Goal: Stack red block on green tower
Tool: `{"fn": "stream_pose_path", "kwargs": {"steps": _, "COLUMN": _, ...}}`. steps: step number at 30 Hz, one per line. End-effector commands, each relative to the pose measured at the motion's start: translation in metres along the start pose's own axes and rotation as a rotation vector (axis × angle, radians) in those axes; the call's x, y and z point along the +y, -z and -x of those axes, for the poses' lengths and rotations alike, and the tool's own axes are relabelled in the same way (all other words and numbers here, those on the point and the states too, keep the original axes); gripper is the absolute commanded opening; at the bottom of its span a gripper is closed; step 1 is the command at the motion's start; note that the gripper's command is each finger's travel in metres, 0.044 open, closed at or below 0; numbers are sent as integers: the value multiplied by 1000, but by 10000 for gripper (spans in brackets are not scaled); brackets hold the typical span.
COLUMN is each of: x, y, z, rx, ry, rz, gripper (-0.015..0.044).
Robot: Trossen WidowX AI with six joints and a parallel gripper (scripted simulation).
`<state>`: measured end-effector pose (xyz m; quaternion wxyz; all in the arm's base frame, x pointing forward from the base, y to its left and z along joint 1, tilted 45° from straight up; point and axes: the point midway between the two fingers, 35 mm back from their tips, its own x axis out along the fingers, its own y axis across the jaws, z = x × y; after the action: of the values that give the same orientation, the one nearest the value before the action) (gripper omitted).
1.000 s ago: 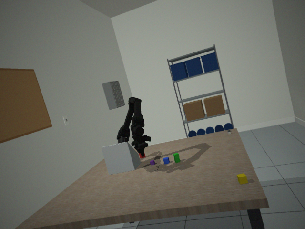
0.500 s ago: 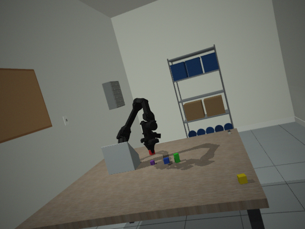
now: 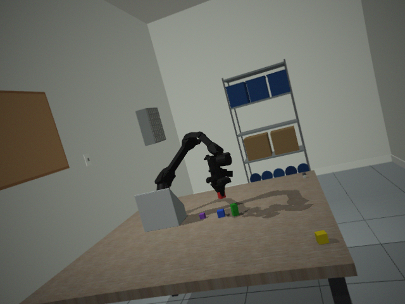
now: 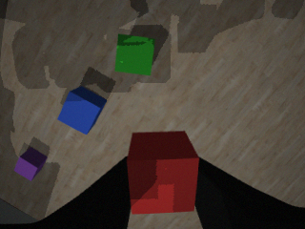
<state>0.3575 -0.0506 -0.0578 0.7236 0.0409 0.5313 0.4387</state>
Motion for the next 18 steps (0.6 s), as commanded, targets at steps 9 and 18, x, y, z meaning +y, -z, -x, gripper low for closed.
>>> {"fn": "stream_pose_path", "kwargs": {"steps": 9, "x": 17, "y": -58, "z": -1, "rx": -23, "ry": -18, "rz": -2, "gripper": 0}}
{"fn": "stream_pose_path", "kwargs": {"steps": 18, "x": 18, "y": -59, "z": -27, "rx": -24, "ry": -19, "rz": -1, "gripper": 0}}
